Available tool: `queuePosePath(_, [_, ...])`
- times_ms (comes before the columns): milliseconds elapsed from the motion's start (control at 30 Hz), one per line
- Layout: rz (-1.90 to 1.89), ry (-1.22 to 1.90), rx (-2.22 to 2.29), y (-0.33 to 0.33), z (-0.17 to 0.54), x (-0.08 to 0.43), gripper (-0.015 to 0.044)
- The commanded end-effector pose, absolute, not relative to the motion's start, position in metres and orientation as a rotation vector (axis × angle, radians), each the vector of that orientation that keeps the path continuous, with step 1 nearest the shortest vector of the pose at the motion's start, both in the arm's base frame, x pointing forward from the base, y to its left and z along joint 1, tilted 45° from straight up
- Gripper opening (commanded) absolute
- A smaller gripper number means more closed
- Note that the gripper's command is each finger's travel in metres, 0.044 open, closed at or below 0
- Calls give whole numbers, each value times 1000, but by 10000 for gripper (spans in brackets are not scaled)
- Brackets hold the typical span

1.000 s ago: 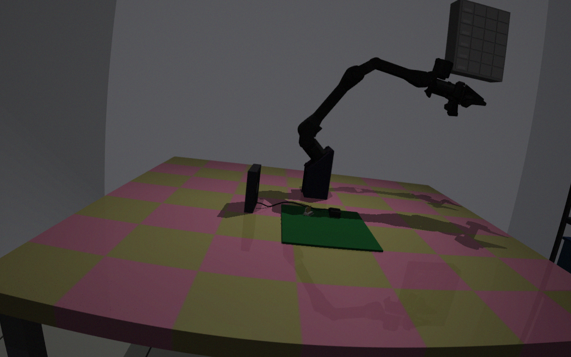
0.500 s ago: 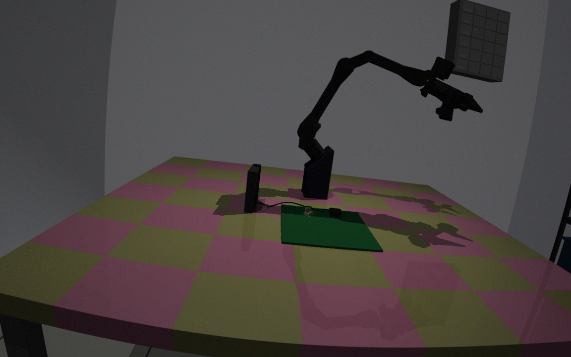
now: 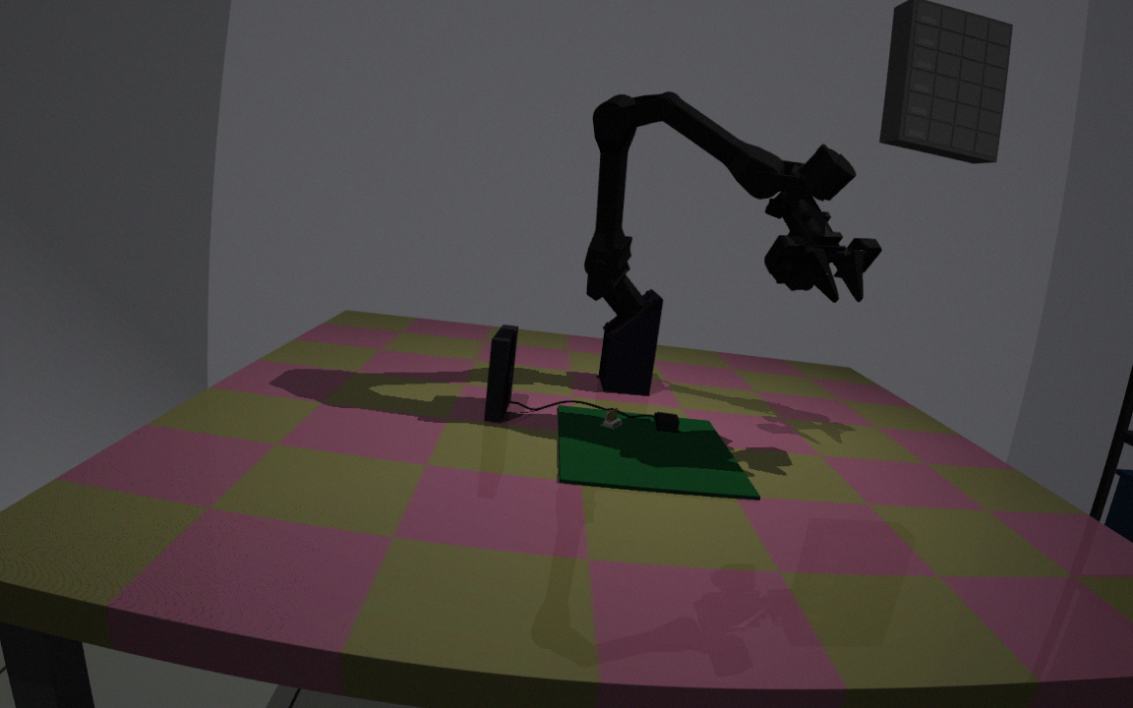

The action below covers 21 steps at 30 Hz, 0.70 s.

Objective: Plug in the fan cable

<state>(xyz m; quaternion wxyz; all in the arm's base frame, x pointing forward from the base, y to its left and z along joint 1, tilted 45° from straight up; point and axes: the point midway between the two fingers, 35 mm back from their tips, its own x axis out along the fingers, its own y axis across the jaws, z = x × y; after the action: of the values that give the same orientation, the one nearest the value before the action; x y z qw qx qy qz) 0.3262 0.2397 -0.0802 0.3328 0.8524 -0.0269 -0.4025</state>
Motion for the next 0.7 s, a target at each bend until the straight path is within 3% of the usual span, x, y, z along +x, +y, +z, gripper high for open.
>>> queuePosePath(0, [-1129, -255, 2206, 167, -70, 317, 210])
queuePosePath(367, [-1320, -729, 2100, -3, -46, 235, 210])
queuePosePath(667, [-1331, -755, 2091, -17, -51, 228, 210])
